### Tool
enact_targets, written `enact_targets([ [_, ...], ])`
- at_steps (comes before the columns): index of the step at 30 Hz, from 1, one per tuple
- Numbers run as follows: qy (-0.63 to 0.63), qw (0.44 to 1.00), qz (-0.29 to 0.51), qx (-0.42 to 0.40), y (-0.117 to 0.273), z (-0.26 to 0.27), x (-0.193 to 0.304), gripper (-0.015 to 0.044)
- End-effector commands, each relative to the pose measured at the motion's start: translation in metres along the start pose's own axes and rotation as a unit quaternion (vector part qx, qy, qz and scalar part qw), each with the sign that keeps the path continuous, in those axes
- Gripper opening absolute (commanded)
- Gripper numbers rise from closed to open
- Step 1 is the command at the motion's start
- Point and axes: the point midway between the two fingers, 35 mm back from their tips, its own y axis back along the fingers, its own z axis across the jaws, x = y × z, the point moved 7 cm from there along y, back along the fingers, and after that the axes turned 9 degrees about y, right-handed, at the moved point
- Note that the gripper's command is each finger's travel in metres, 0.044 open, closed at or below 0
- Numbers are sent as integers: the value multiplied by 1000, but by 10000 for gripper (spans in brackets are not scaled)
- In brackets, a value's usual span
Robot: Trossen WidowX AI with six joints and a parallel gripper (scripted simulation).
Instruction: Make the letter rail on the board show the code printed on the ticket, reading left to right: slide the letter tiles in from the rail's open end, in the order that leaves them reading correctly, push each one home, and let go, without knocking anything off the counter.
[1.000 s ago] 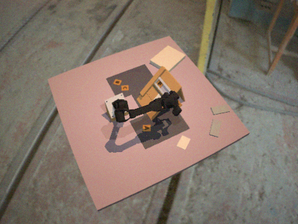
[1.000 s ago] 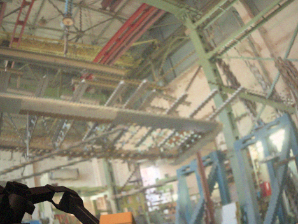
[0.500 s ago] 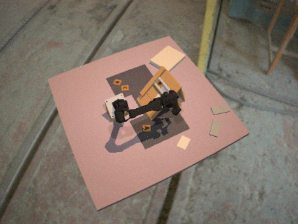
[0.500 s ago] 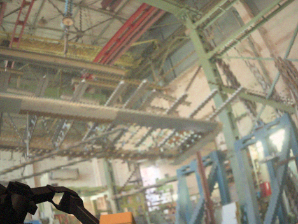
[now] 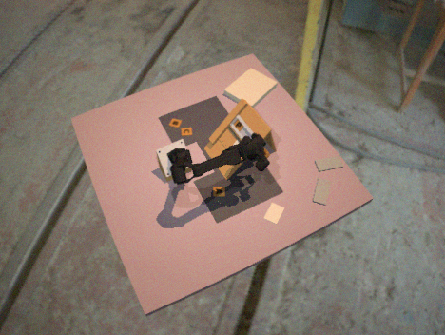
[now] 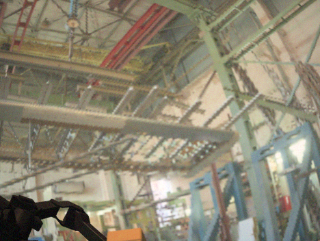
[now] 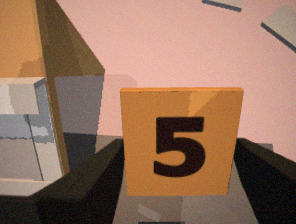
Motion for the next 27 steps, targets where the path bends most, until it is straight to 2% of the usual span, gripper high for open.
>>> enact_targets([
  [1, -2, 1000, 2, 0, -1, 4, 1, 0],
  [27, -2, 1000, 3, -1, -1, 17, -1, 0],
])
